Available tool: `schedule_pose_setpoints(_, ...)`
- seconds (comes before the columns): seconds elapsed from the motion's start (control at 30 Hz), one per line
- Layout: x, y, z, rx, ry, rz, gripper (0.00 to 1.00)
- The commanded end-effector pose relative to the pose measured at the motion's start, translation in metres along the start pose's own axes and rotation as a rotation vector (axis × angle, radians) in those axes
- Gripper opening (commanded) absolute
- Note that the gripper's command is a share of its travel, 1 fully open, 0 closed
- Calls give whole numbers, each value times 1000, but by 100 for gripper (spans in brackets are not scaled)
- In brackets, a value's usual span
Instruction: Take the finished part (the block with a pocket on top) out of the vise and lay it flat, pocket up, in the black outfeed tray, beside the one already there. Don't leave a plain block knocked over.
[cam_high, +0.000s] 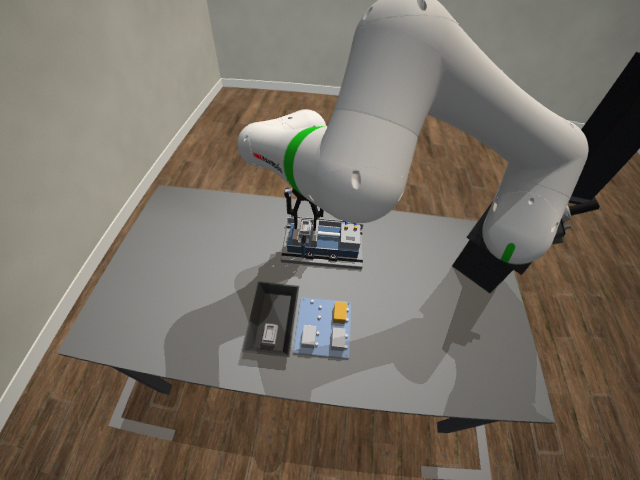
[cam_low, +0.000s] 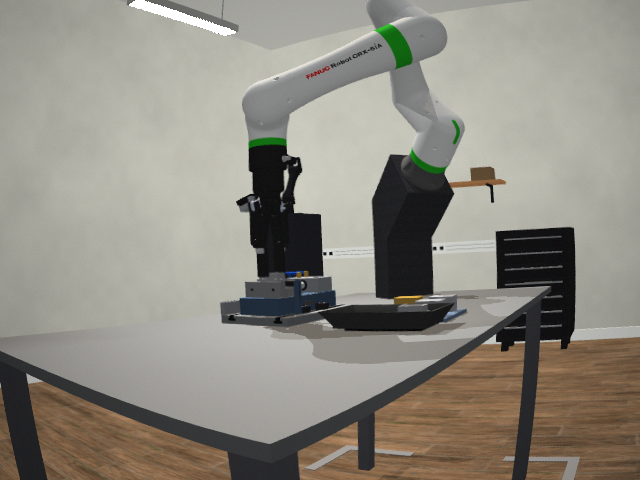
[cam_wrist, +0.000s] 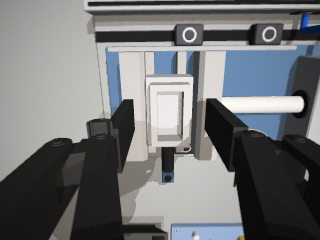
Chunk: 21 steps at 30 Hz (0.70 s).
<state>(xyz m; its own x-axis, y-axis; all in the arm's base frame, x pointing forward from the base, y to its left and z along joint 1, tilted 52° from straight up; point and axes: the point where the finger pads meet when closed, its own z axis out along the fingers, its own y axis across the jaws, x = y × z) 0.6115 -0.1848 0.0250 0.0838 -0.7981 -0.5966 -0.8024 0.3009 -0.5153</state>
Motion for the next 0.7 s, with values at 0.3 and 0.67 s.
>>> schedule_pose_setpoints(0.3,0,0,-1,1,1,0,46)
schedule_pose_setpoints(0.67,0,0,-1,1,1,0,10)
